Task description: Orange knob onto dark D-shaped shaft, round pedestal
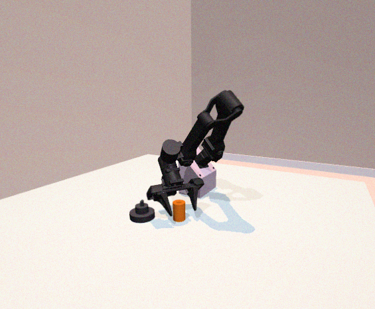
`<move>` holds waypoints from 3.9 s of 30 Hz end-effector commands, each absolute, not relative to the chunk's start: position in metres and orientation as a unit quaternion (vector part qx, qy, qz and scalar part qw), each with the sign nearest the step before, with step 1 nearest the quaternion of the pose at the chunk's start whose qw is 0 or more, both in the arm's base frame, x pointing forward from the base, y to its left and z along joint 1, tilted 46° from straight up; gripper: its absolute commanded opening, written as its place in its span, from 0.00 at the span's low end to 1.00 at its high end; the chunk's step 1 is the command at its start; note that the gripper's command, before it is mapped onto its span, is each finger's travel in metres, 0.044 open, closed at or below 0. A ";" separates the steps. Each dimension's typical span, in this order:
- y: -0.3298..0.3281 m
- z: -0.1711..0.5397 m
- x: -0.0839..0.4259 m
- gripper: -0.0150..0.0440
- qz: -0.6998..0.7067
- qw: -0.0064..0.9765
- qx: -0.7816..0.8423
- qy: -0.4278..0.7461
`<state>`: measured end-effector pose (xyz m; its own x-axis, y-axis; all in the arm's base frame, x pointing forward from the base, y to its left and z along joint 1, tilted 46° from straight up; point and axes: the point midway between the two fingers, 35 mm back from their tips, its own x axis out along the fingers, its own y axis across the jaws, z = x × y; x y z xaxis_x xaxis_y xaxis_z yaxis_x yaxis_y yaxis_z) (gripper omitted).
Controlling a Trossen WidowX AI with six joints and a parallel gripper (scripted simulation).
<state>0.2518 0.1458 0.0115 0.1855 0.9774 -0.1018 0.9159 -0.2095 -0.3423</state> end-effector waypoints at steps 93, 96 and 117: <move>0.070 0.076 0.262 1.00 -0.322 -0.630 -0.220 -0.672; 0.070 0.076 0.262 1.00 -0.322 -0.630 -0.220 -0.672; 0.095 0.052 0.258 1.00 -0.322 -0.630 -0.221 -0.671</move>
